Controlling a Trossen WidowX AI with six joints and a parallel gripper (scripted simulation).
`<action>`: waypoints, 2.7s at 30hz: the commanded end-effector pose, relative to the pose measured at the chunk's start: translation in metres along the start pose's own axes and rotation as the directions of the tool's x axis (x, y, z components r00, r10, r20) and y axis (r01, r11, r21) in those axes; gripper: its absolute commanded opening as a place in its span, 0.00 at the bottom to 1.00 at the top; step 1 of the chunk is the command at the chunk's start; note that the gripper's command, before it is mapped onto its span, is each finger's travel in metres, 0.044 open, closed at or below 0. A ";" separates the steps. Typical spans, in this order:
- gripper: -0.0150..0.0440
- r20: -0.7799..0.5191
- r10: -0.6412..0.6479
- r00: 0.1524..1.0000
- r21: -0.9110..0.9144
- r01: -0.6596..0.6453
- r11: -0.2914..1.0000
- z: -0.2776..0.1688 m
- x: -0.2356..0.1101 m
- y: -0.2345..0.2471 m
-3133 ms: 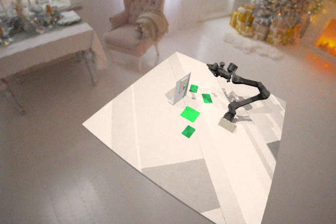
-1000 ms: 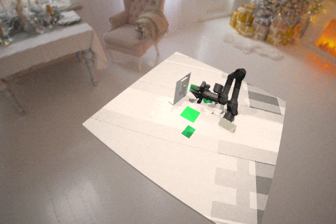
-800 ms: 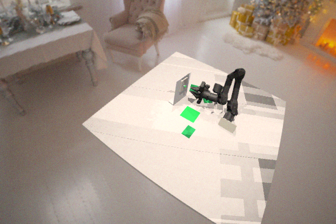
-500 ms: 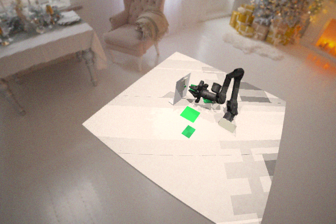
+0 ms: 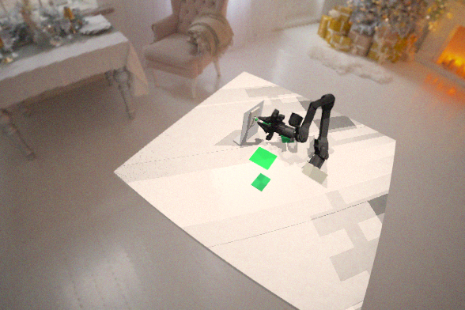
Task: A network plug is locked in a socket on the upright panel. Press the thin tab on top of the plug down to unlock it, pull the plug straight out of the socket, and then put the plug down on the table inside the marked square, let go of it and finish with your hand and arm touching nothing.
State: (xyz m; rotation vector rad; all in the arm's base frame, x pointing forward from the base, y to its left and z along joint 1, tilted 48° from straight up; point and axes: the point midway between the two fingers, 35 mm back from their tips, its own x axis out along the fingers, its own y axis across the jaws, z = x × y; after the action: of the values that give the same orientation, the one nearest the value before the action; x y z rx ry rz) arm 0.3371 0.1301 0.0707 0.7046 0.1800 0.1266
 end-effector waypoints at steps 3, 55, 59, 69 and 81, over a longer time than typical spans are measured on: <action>0.52 -0.003 0.008 1.000 0.011 -0.008 1.000 0.001 0.010 -0.002; 0.25 -0.011 0.002 1.000 0.020 -0.002 1.000 0.000 -0.004 -0.003; 0.25 -0.014 -0.001 1.000 0.020 0.002 1.000 -0.002 -0.007 -0.002; 0.25 -0.022 -0.009 1.000 0.020 0.009 1.000 -0.006 -0.013 -0.002; 0.25 -0.029 -0.017 0.999 0.020 0.018 1.000 -0.010 -0.021 -0.002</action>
State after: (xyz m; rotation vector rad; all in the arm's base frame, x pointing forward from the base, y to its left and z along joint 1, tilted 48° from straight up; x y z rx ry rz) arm 0.3177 0.1327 0.0653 0.7191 0.2141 0.1275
